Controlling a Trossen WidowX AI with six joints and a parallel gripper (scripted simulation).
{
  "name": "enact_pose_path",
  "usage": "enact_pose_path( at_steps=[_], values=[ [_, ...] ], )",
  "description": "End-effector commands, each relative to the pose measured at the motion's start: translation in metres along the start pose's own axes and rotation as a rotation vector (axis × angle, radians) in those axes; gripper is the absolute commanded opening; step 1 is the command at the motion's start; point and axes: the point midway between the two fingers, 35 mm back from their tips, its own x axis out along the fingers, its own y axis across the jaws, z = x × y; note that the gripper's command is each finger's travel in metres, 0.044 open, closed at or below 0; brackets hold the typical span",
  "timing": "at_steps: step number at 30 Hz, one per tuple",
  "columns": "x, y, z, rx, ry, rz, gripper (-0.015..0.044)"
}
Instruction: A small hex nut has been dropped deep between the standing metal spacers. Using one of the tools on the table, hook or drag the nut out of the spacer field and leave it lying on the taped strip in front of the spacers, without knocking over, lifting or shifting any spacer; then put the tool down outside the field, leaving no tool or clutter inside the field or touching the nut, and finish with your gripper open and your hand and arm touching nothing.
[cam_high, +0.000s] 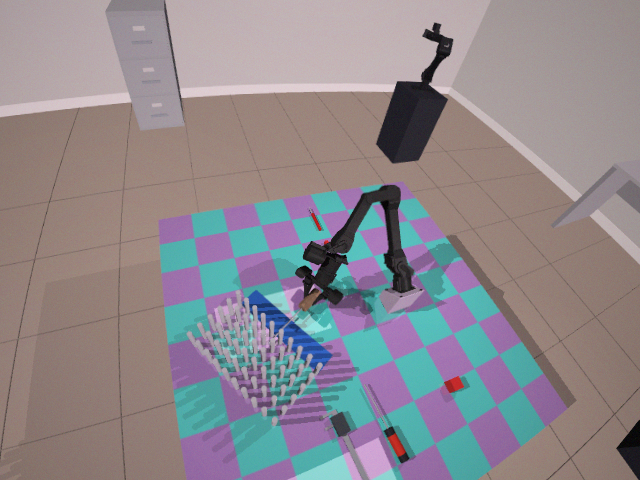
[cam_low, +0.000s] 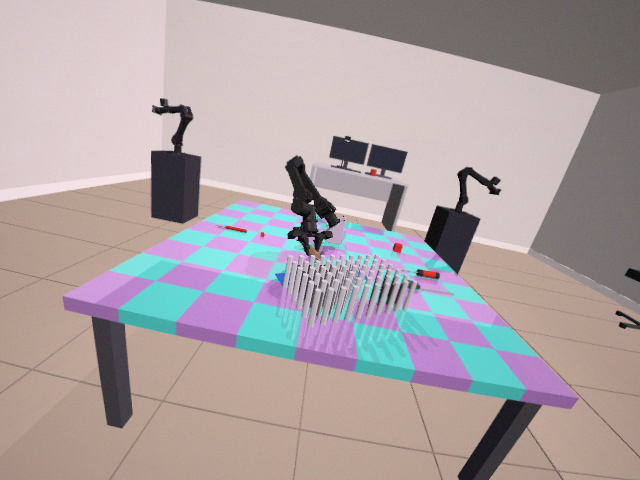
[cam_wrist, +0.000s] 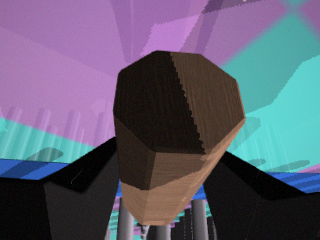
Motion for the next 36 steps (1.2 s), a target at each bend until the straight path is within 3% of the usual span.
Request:
enact_pose_path(
  at_steps=[1, 36],
  values=[
    [0.000, 0.002, -0.006, 0.005, 0.010, 0.006, 0.0000],
    [0.012, 0.002, -0.024, 0.006, 0.011, 0.007, 0.0000]
  ],
)
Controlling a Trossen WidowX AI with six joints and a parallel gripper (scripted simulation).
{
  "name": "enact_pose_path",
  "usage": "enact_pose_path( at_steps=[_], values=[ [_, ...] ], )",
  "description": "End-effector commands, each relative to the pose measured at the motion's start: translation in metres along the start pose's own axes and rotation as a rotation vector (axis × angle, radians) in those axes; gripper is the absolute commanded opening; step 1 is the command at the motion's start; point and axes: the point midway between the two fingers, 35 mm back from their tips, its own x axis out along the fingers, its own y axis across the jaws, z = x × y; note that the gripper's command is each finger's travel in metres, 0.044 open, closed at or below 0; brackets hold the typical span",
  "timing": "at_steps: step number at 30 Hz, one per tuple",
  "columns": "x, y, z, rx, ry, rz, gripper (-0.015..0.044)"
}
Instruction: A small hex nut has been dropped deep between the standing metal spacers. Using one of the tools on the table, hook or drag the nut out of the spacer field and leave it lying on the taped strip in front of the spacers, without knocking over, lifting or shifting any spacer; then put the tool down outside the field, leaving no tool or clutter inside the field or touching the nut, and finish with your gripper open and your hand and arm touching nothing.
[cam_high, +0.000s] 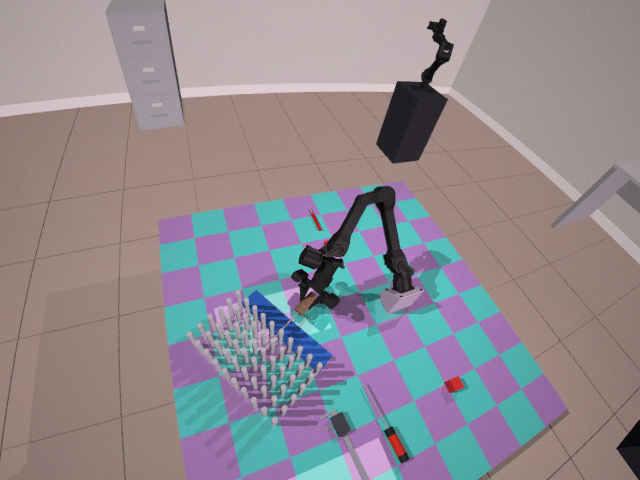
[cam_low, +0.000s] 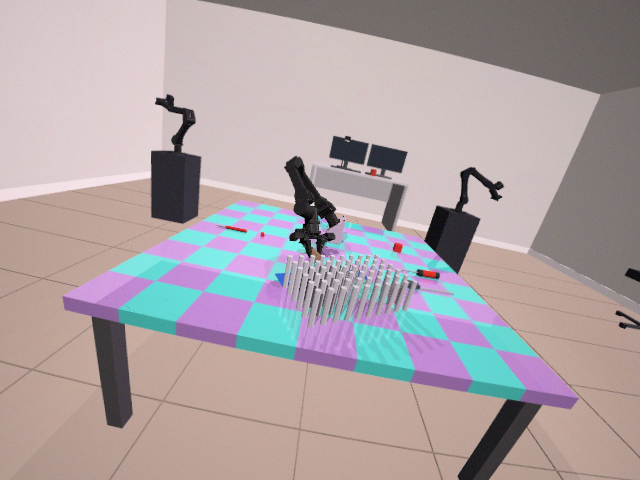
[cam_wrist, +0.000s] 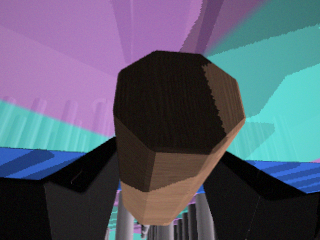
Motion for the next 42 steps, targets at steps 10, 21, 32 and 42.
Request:
enact_pose_path(
  at_steps=[10, 21, 32, 42],
  values=[
    [0.003, 0.002, -0.011, 0.005, 0.011, 0.007, 0.0000],
    [0.007, 0.002, -0.017, 0.005, 0.011, 0.007, 0.0000],
    [0.011, 0.002, -0.023, 0.006, 0.012, 0.007, 0.0000],
    [0.014, 0.002, -0.029, 0.006, 0.012, 0.007, 0.0000]
  ],
)
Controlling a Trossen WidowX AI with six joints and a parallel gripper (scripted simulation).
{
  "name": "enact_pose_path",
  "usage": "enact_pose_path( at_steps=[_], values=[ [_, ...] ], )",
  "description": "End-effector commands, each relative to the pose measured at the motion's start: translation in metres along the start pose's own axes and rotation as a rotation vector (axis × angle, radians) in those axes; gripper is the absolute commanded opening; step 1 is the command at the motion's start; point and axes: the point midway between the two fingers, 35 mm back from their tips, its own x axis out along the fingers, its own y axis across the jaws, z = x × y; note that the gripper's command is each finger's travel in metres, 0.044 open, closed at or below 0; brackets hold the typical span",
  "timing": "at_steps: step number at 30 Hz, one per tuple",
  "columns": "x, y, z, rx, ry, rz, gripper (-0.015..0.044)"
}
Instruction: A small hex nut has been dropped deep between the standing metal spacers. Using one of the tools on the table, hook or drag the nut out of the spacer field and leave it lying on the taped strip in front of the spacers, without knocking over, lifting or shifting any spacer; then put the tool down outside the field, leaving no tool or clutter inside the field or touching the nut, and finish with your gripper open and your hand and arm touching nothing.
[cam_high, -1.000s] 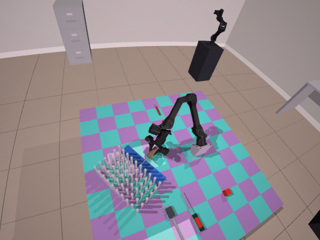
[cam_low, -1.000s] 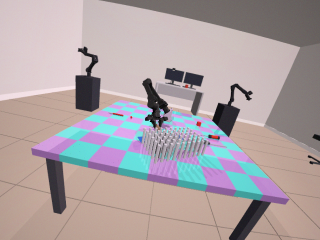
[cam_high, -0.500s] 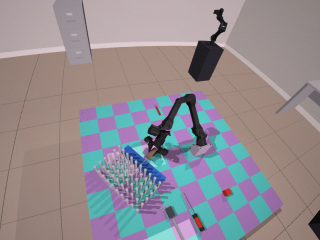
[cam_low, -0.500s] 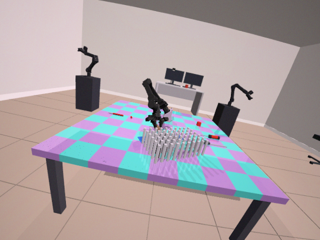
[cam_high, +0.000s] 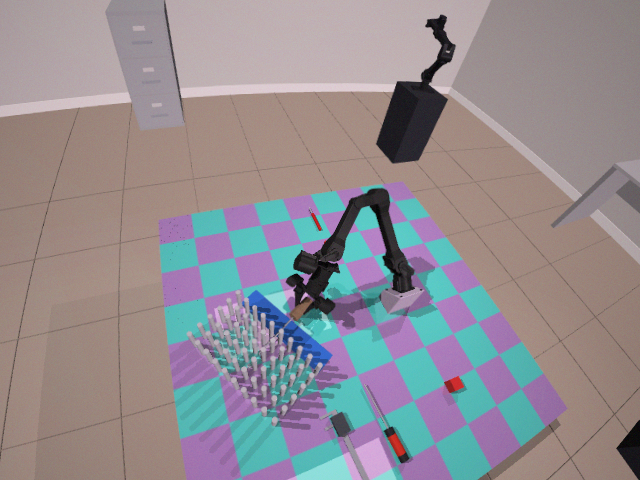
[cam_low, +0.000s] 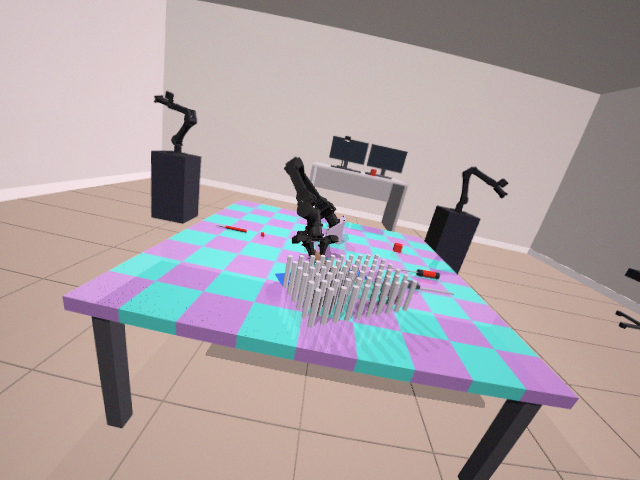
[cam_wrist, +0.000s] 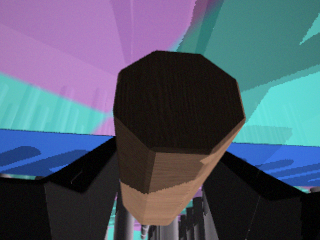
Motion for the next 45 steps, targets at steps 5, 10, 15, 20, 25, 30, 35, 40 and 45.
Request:
enact_pose_path(
  at_steps=[5, 10, 15, 20, 25, 30, 35, 40, 45],
  values=[
    [0.001, 0.002, -0.009, 0.005, 0.011, 0.007, 0.0000],
    [0.003, 0.002, -0.012, 0.005, 0.012, 0.007, 0.0000],
    [0.005, 0.002, -0.015, 0.005, 0.012, 0.007, 0.0000],
    [0.007, 0.002, -0.017, 0.005, 0.012, 0.007, 0.0000],
    [0.009, 0.002, -0.020, 0.006, 0.012, 0.007, 0.0000],
    [0.010, 0.002, -0.023, 0.006, 0.012, 0.007, 0.0000],
    [0.012, 0.002, -0.026, 0.006, 0.012, 0.007, 0.0000],
    [0.014, 0.002, -0.029, 0.006, 0.013, 0.007, 0.0000],
    [0.016, 0.002, -0.032, 0.006, 0.013, 0.007, 0.0000]
  ],
)
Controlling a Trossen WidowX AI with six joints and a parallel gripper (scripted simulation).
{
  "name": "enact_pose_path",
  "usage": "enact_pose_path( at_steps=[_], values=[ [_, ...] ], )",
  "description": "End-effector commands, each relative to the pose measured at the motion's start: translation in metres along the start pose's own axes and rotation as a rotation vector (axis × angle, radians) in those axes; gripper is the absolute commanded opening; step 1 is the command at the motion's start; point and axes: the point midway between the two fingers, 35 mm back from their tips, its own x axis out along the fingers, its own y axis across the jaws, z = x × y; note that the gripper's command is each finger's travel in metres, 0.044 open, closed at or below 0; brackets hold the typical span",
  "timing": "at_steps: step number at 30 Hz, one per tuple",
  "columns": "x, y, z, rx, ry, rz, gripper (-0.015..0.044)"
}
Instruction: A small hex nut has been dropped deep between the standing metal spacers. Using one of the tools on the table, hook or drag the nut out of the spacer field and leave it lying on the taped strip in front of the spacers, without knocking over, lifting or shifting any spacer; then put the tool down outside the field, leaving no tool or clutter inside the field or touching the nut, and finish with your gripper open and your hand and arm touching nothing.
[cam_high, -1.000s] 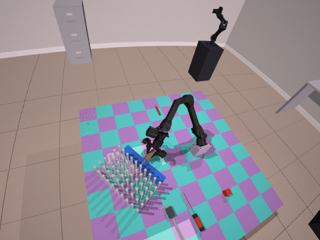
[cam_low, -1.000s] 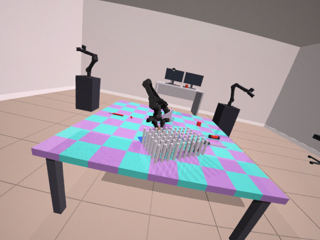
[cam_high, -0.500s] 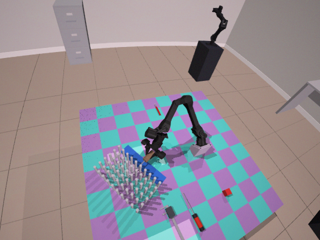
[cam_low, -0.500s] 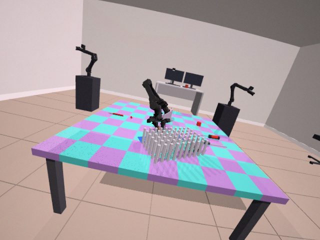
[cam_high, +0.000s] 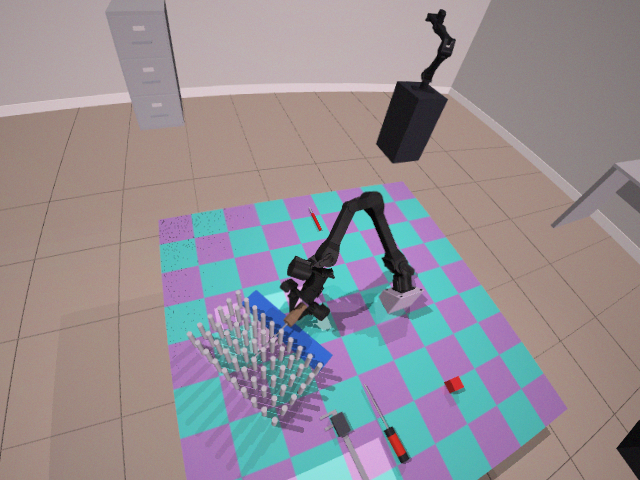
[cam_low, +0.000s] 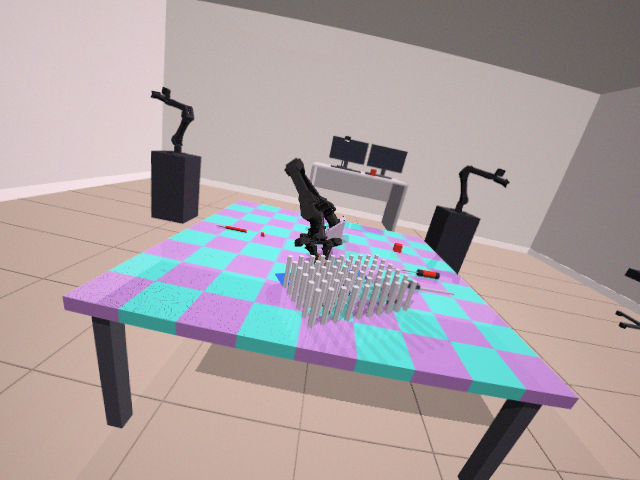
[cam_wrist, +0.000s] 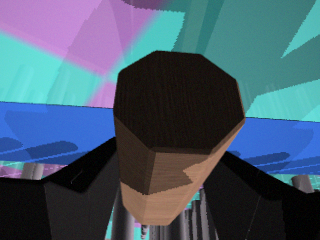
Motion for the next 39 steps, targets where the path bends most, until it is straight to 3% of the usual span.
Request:
enact_pose_path(
  at_steps=[1, 39],
  values=[
    [0.000, 0.001, -0.007, 0.005, 0.011, 0.006, 0.0000],
    [0.022, -0.001, -0.005, -0.002, 0.011, 0.002, 0.0000]
  ],
)
